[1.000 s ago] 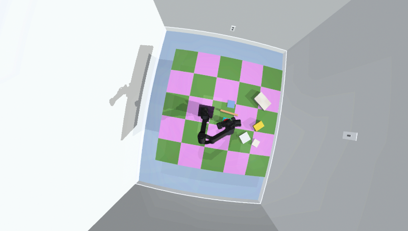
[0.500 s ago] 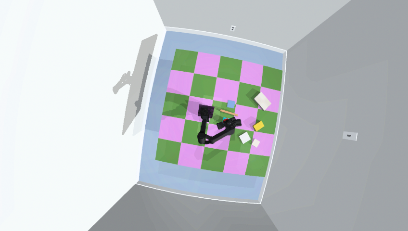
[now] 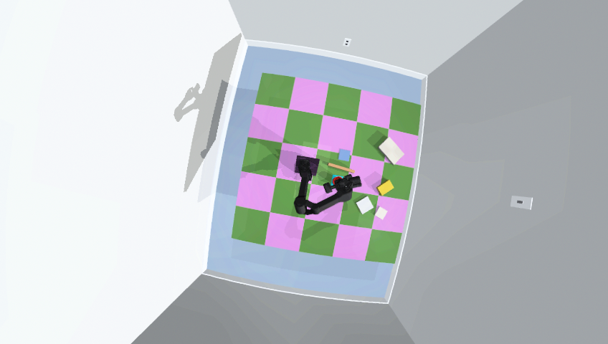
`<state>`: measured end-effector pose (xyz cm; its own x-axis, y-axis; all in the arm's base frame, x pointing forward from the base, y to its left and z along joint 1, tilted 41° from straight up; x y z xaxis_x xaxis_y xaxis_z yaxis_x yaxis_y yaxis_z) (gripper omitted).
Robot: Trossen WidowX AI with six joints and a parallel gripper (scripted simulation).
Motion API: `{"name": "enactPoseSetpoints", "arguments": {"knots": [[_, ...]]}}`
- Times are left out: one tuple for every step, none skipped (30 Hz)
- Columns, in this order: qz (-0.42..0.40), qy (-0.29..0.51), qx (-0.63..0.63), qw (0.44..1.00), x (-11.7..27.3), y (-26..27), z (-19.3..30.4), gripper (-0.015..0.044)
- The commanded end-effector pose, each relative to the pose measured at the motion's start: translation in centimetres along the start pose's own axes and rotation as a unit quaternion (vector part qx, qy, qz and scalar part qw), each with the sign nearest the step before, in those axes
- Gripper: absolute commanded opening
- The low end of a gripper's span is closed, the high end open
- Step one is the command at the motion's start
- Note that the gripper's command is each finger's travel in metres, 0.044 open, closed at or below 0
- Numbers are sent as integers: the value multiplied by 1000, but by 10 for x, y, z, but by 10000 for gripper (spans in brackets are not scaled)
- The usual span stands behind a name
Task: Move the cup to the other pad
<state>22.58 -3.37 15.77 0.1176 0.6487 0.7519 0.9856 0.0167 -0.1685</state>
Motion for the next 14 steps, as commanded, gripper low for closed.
{"name": "enactPoseSetpoints", "arguments": {"knots": [[0,3,-3,1000,13,1,0,440],[0,3,-3,1000,17,1,0,440],[-1,3,-4,1000,20,1,0,440],[-1,3,-4,1000,23,1,0,440],[-1,3,-4,1000,27,1,0,440],[-1,3,-4,1000,30,1,0,440],[-1,3,-5,1000,33,1,-1,440],[-1,3,-5,1000,36,0,-1,440],[-1,3,-5,1000,38,0,-1,440],[-1,3,-5,1000,38,0,-1,440],[-1,3,-5,1000,38,0,-2,440],[-3,1,-3,1000,35,0,-2,440],[-3,1,-3,1000,35,0,-2,440],[-3,1,-3,1000,35,0,-2,440]]}}
Point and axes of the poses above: the point midway between the two fingers, 35 mm back from their tips, its own x axis back along the fingers, its own y axis across the jaws, z = x × y, the point moved 6 cm from there along x, back along the fingers, and after that the axes turned 14 degrees about -x, right-handed, at the moved point
